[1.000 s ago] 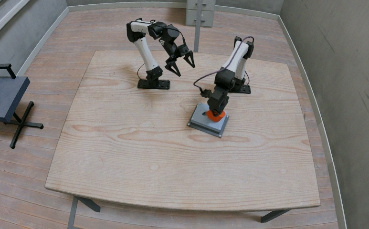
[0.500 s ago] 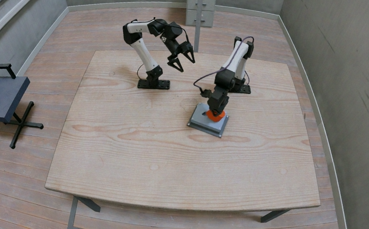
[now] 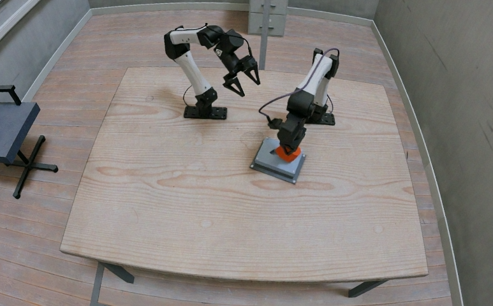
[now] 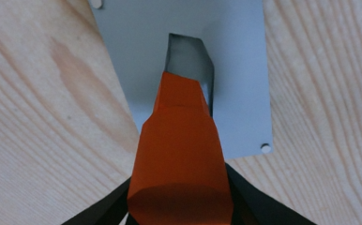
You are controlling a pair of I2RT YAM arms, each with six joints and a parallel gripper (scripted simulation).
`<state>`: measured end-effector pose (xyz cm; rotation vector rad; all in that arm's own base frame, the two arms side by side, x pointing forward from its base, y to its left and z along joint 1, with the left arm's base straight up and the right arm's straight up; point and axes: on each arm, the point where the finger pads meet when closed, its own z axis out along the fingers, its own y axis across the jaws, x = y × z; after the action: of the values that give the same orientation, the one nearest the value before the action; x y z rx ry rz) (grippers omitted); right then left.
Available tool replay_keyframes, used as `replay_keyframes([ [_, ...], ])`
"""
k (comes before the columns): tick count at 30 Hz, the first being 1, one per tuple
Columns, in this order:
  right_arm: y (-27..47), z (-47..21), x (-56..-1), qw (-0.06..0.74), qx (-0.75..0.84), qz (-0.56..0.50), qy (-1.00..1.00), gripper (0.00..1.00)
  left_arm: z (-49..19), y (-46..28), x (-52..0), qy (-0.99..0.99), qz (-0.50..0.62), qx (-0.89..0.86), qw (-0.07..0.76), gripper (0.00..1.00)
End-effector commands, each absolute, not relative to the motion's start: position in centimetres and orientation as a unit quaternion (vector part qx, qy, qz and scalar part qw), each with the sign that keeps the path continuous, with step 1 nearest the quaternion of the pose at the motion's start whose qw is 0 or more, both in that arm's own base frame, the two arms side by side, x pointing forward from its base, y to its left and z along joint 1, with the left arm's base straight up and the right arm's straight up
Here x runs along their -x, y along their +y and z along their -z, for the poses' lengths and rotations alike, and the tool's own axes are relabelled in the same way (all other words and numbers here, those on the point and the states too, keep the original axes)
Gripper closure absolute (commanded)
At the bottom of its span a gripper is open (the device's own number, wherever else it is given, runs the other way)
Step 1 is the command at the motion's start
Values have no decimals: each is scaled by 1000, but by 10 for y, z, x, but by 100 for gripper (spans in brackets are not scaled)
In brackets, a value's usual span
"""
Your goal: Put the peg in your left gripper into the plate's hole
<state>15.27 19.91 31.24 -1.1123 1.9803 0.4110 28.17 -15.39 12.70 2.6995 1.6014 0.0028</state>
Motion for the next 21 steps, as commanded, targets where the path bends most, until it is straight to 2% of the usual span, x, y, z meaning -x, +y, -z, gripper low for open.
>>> replay_keyframes([
  [1,197,-318,-152,409,436,-163,784,0,-155,-155,-284,510,-10,-860,15,61],
  [7,197,-318,-152,409,437,-164,784,0,-158,-153,-286,525,-24,-850,3,61],
  [13,197,-318,-152,409,437,-164,784,0,-142,-153,-277,568,-81,-817,-60,61],
  [21,197,-318,-152,409,437,-164,784,0,-138,-168,-272,557,-92,-823,-69,61],
])
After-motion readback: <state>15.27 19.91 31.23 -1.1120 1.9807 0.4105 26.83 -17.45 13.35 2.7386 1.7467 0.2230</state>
